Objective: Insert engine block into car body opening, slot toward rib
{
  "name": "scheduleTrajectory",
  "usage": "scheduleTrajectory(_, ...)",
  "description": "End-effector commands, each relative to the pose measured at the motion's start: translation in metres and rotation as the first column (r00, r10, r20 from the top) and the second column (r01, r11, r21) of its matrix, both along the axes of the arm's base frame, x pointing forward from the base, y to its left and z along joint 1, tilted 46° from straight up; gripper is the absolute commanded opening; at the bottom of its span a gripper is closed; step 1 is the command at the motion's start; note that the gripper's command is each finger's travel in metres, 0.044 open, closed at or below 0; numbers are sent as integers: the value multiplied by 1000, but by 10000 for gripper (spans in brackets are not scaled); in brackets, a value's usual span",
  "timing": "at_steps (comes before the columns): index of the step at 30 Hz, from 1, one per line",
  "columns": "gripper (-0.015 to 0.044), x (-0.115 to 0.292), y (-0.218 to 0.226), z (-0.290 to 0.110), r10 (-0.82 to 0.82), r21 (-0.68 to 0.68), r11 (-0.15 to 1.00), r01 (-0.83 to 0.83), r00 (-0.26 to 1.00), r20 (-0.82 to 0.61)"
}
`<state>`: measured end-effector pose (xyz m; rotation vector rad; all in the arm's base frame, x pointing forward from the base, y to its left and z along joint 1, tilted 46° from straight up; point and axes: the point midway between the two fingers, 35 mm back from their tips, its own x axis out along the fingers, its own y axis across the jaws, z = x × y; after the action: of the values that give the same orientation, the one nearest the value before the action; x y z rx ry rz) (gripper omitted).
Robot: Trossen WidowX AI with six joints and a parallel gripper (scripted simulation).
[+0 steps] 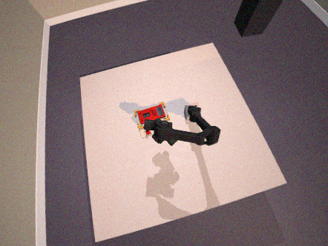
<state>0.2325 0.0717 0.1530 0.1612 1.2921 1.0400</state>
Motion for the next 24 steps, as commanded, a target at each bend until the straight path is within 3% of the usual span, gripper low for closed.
scheduleTrajectory(1, 0, 0, 1, -1, 78, 10, 997, -79, 994, 79)
scheduleTrajectory(12, 0, -1, 2, -3, 327, -15, 939, -342, 881, 342)
scheduleTrajectory(24, 0, -1, 4, -4, 533, -122, 804, -582, 615, 582)
